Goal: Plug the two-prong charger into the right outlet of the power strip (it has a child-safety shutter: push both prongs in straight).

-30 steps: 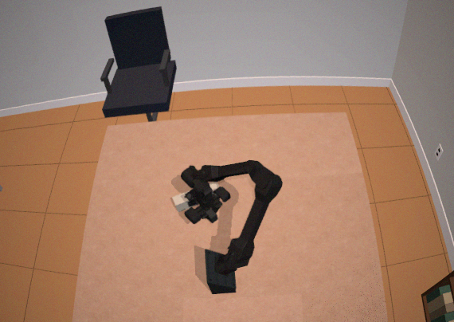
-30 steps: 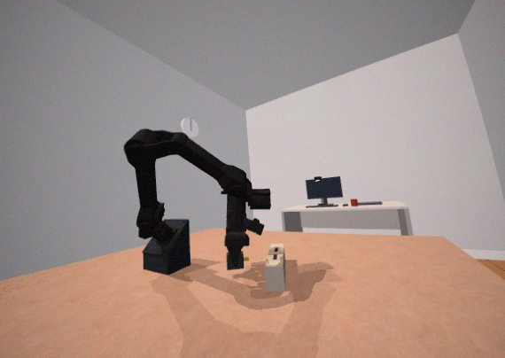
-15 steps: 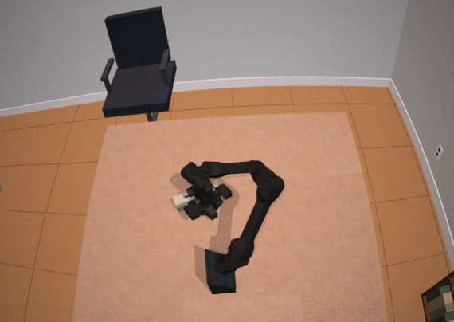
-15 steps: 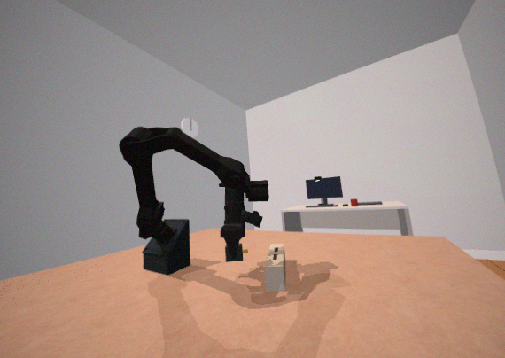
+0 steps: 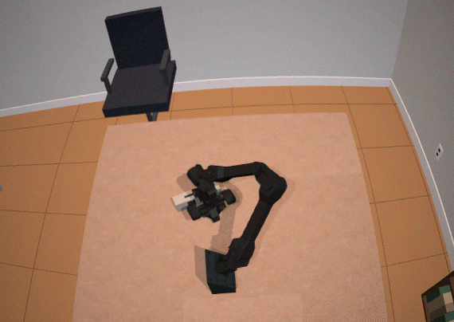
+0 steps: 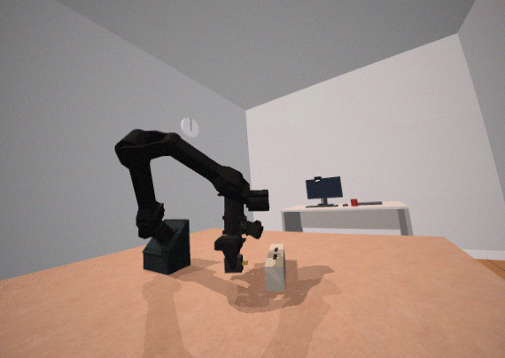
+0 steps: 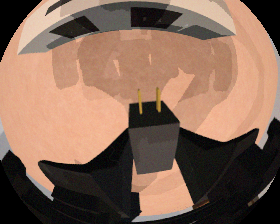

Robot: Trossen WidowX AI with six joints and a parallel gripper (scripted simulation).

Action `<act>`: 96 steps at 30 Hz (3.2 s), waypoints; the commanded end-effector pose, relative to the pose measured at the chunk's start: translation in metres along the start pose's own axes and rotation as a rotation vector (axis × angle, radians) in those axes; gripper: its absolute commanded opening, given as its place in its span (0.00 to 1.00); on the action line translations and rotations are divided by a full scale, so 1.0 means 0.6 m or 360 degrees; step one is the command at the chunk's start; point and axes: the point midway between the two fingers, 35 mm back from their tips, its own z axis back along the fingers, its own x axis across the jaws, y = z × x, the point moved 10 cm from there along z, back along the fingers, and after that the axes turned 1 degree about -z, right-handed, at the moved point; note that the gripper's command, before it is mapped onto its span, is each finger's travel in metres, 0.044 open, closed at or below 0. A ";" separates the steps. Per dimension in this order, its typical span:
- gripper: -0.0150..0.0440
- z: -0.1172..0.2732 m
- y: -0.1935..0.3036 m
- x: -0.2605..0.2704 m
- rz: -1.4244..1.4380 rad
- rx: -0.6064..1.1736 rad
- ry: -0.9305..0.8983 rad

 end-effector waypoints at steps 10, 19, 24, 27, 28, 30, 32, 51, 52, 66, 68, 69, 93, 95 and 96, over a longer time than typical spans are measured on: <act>0.25 -0.005 -0.019 -0.003 -0.0035 0.0003 0.0004; 0.25 -0.007 -0.037 -0.006 -0.0055 0.0002 0.0003; 0.25 -0.008 -0.046 -0.007 -0.0066 0.0002 0.0003; 0.25 -0.008 -0.052 -0.008 -0.0073 0.0002 0.0003; 0.25 -0.009 -0.053 -0.008 -0.0075 0.0002 0.0002; 0.25 -0.009 -0.057 -0.009 -0.0080 0.0002 0.0002; 0.25 -0.010 -0.061 -0.009 -0.0084 0.0002 0.0002; 0.25 -0.012 -0.078 -0.011 -0.0106 0.0001 0.0002; 0.25 -0.012 -0.078 -0.011 -0.0106 0.0001 0.0002; 0.25 -0.012 -0.078 -0.012 -0.0106 0.0001 0.0002; 0.25 -0.012 -0.078 -0.012 -0.0106 0.0001 0.0002; 0.25 -0.012 -0.079 -0.012 -0.0106 0.0001 0.0002; 0.25 -0.011 -0.084 -0.013 -0.0106 0.0001 0.0002; 0.25 -0.011 -0.084 -0.013 -0.0106 0.0001 0.0002; 0.25 -0.011 -0.084 -0.013 -0.0106 0.0001 0.0002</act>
